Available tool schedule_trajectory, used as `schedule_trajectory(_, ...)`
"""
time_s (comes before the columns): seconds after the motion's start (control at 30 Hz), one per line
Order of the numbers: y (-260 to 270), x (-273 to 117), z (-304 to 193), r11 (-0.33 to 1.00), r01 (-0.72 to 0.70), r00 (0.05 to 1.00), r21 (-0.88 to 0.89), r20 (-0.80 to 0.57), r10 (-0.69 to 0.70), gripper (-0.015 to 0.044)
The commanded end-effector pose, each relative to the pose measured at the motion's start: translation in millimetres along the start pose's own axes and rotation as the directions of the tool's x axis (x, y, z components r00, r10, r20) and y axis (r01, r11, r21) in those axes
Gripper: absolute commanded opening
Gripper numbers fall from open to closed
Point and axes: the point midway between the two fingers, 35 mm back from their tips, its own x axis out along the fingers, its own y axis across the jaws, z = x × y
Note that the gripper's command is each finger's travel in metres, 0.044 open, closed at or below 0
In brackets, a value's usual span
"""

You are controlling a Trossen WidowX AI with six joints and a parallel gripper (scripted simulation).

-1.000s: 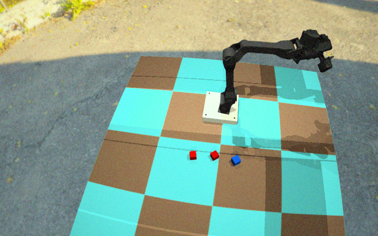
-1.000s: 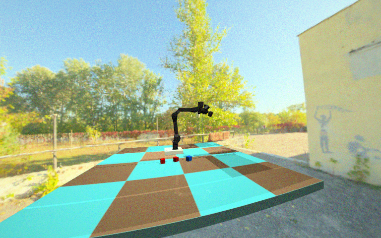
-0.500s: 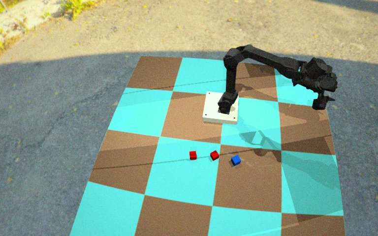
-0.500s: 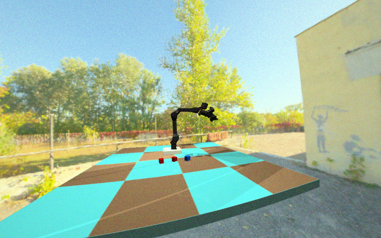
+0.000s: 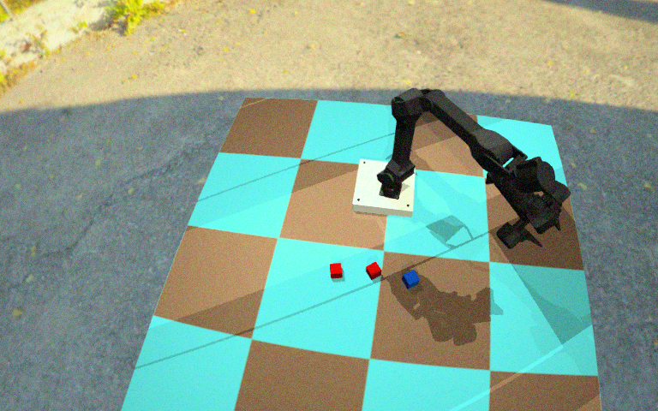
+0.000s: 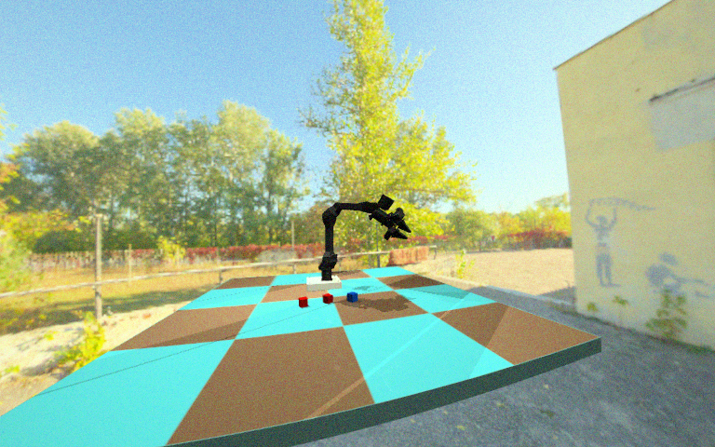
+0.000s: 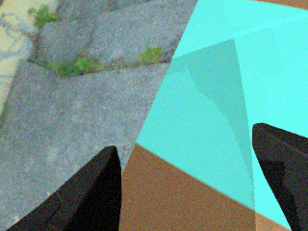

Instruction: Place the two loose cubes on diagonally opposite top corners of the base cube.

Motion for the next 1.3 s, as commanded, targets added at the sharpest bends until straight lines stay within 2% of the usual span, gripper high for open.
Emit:
schedule_trajectory(0.0,-45,-4,10,0.989,0.107,0.994,0.103,-0.001,-0.108,0.0265)
schedule_trajectory(0.3,-154,-32,21,0.872,0.340,0.937,0.352,-0.044,-0.347,0.0265)
schedule_trajectory(0.63,-262,-85,8,0.613,0.516,0.826,0.599,-0.158,-0.541,0.0265)
schedule_trajectory(0.93,-337,-147,-25,0.298,0.584,0.715,0.755,-0.304,-0.629,0.0265)
schedule_trajectory(1.27,-393,-220,-80,-0.086,0.561,0.613,0.823,-0.483,-0.625,0.0265)
